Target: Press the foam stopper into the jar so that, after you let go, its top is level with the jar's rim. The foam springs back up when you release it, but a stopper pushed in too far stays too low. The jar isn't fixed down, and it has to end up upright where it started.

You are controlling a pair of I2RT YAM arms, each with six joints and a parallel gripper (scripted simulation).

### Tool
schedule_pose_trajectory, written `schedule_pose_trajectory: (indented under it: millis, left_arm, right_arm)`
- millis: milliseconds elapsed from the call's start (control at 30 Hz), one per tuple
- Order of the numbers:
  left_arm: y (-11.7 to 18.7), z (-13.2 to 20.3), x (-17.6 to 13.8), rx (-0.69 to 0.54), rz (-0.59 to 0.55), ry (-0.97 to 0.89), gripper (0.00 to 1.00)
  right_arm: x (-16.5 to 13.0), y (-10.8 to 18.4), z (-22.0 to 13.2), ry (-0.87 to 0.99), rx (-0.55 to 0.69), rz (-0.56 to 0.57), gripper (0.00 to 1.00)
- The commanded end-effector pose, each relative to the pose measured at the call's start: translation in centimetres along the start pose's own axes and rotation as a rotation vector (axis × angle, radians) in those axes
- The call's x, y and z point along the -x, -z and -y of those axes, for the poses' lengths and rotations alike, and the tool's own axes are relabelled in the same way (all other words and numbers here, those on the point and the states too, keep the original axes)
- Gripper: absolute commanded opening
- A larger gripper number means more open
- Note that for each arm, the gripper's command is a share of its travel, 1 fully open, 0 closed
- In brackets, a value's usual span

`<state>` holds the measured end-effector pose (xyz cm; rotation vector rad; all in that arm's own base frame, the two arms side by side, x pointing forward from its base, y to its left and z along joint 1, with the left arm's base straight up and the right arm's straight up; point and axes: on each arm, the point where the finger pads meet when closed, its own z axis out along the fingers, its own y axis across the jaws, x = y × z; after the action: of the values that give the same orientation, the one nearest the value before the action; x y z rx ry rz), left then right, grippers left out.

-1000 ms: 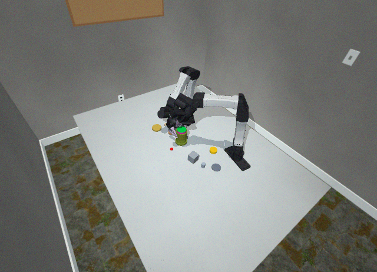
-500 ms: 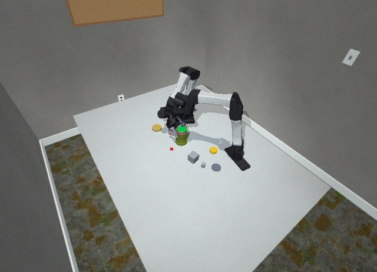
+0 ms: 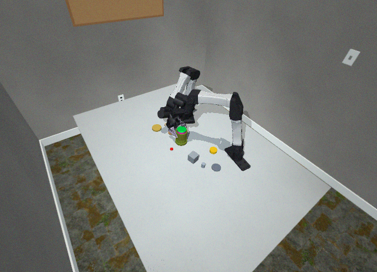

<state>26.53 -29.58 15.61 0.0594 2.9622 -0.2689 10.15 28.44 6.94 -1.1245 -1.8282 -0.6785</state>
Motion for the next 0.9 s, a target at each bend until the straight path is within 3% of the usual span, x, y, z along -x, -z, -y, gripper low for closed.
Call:
schedule_pose_trajectory:
  millis: [0, 567, 800, 867]
  left_arm:
    - [0.5, 0.1, 0.4, -0.018, 0.024, 0.005, 0.00]
    - [0.8, -0.2, 0.4, -0.020, 0.032, 0.013, 0.00]
    - [0.1, -0.3, 0.3, -0.024, 0.035, 0.014, 0.00]
    - [-1.7, -0.5, 0.2, 0.006, 0.007, 0.014, 0.00]
  right_arm:
    - [-0.8, 0.3, -1.2, -0.006, 0.011, -0.015, 0.64]
    - [-0.8, 0.3, -1.2, -0.006, 0.011, -0.015, 0.64]
    - [-0.8, 0.3, -1.2, -0.006, 0.011, -0.015, 0.64]
    - [-0.8, 0.3, -1.2, -0.006, 0.011, -0.015, 0.64]
